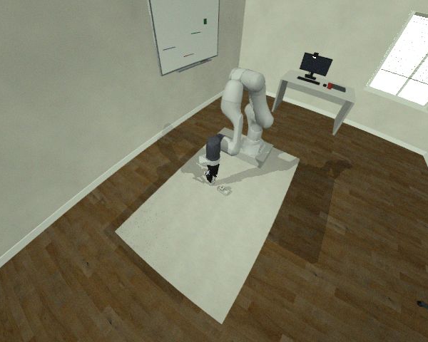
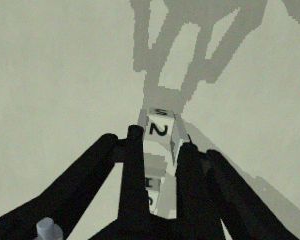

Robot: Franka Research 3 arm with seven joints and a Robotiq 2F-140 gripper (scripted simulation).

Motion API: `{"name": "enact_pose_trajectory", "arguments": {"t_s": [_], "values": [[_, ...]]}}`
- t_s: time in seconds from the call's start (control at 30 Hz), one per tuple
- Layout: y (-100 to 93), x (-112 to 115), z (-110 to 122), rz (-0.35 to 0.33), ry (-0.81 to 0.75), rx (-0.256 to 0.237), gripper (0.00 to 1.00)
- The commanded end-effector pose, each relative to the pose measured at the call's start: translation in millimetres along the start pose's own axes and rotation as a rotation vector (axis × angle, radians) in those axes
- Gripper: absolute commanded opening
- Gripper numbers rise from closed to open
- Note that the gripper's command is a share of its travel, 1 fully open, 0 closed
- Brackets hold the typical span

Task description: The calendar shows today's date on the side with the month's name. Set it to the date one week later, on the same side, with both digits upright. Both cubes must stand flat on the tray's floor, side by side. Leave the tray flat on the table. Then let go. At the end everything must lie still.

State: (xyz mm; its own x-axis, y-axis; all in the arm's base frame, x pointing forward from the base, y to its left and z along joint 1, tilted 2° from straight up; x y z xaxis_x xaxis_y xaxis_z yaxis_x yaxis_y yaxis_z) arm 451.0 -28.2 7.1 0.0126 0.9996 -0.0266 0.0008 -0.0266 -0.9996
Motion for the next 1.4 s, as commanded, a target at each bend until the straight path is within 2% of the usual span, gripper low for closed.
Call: {"name": "enact_pose_trajectory", "arguments": {"t_s": [0.0, 1.37], "values": [[-0.1, -0.5, 0.5, 0.0, 0.004, -0.001, 0.16], [4.3, -0.5, 0.5, 0.0, 0.004, -0.001, 0.16]]}}
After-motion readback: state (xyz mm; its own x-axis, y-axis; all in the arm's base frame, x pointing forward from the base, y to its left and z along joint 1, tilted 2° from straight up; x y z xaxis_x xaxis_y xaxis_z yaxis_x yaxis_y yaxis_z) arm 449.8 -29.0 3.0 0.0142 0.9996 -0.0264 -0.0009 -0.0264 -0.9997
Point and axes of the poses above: the point where the finger pads meet when closed, its own y axis out along the fingers, its own z axis across the jaws, x = y × z, the point moved 4 cm from there along -y, back along the fingers, and after that the axes turned 6 degrees about y, right-handed, at the moved point
